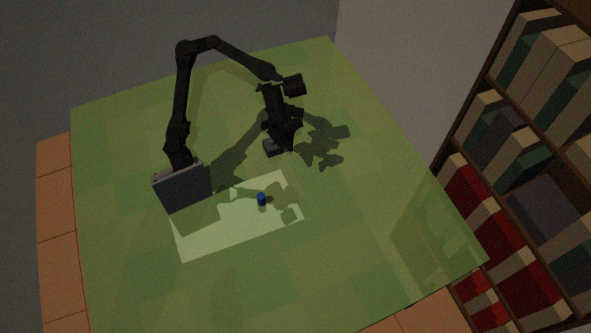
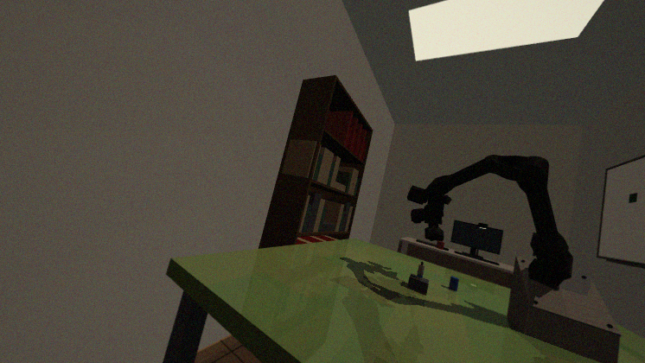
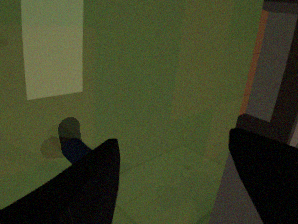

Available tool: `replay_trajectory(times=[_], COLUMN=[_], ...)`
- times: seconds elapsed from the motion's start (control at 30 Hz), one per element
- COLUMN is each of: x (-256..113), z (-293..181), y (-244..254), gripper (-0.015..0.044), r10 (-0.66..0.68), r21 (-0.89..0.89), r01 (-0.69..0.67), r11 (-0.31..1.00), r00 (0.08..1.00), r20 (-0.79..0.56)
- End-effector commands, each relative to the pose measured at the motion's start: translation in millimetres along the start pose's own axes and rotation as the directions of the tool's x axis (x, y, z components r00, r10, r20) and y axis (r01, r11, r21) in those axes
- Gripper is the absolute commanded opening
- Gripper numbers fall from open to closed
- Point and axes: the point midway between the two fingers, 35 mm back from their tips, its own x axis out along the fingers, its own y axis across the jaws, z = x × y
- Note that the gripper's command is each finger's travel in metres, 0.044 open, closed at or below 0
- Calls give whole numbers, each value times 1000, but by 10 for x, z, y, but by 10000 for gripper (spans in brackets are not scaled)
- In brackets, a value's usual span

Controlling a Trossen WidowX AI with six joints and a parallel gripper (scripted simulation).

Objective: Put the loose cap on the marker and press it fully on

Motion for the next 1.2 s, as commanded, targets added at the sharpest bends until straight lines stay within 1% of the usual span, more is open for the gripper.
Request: replay_trajectory(times=[0.0, 0.1, 0.2, 0.27, 0.3, 0.53, 0.57, 0.67, 0.83, 0.93, 1.17], x=[465, 724, 883, 917, 921, 925, 947, 1165, 1194, 1296, 1338], z=[-478, -814, -1058, -1115, -1121, -1120, -1115, -1080, -1076, -1055, -1045], y=[-51, -13, 98, 169, 177, 172, 191, 389, 416, 489, 522], gripper=[248, 248, 248, 248, 248, 248, 248, 248, 248, 248, 248], r10=[244, 434, 593, 651, 658, 658, 658, 659, 659, 660, 660], r21=[226, 413, 575, 635, 642, 642, 642, 642, 642, 642, 642], r01=[-225, -384, -511, -557, -562, -562, -562, -563, -563, -564, -564], r11=[948, 826, 639, 535, 521, 521, 521, 520, 520, 520, 520], r00=[968, 900, 803, 751, 744, 744, 744, 743, 743, 742, 742], r20=[-60, -31, 55, 110, 117, 117, 117, 118, 118, 118, 118])
